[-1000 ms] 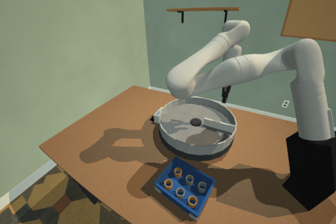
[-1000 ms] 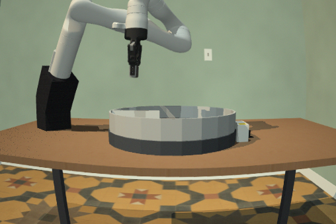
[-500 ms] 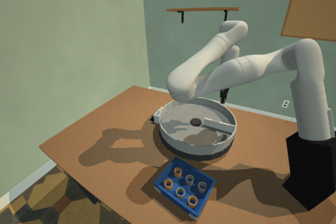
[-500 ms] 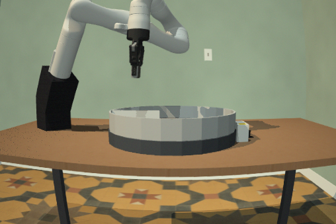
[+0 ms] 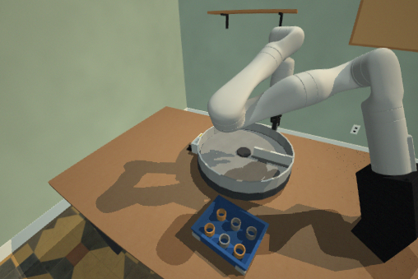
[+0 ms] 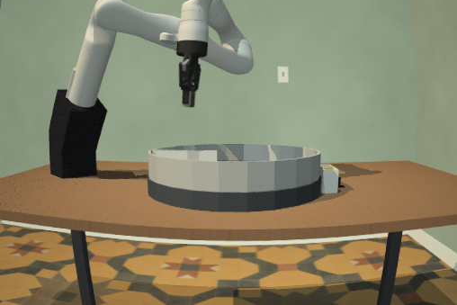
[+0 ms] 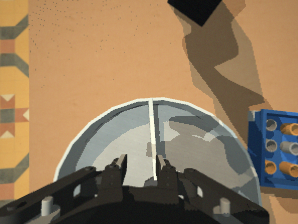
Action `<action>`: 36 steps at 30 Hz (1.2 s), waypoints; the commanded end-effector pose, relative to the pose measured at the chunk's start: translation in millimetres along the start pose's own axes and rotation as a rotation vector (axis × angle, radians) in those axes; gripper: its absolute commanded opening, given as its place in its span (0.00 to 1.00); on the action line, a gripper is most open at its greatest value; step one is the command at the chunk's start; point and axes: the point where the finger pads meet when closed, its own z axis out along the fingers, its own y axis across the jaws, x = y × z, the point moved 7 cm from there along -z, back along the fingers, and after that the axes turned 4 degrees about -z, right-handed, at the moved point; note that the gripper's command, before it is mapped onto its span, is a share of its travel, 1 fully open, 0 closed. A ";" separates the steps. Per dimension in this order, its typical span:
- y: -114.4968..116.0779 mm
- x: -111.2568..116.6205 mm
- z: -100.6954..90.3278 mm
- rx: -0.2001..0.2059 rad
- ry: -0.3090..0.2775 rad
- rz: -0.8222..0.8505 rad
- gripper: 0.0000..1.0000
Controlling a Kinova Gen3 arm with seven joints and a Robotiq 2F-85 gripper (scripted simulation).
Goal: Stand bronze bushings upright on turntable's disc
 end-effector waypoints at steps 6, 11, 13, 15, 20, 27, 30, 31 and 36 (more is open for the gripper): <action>10.2 -7.7 1.7 -0.007 0.004 0.024 0.39; 15.7 -11.7 2.8 -0.006 0.009 0.044 0.39; 18.0 -13.3 3.2 -0.006 0.011 0.053 0.39; 19.3 -14.1 3.5 -0.005 0.012 0.057 0.39; 24.4 -17.6 4.4 -0.004 0.015 0.074 0.39; 34.6 -23.8 6.3 -0.002 0.021 0.106 0.39; 39.3 -26.6 7.2 -0.001 0.023 0.120 0.39; 41.0 -27.5 7.5 0.000 0.023 0.125 0.39; 46.1 -30.3 8.4 0.001 0.025 0.140 0.39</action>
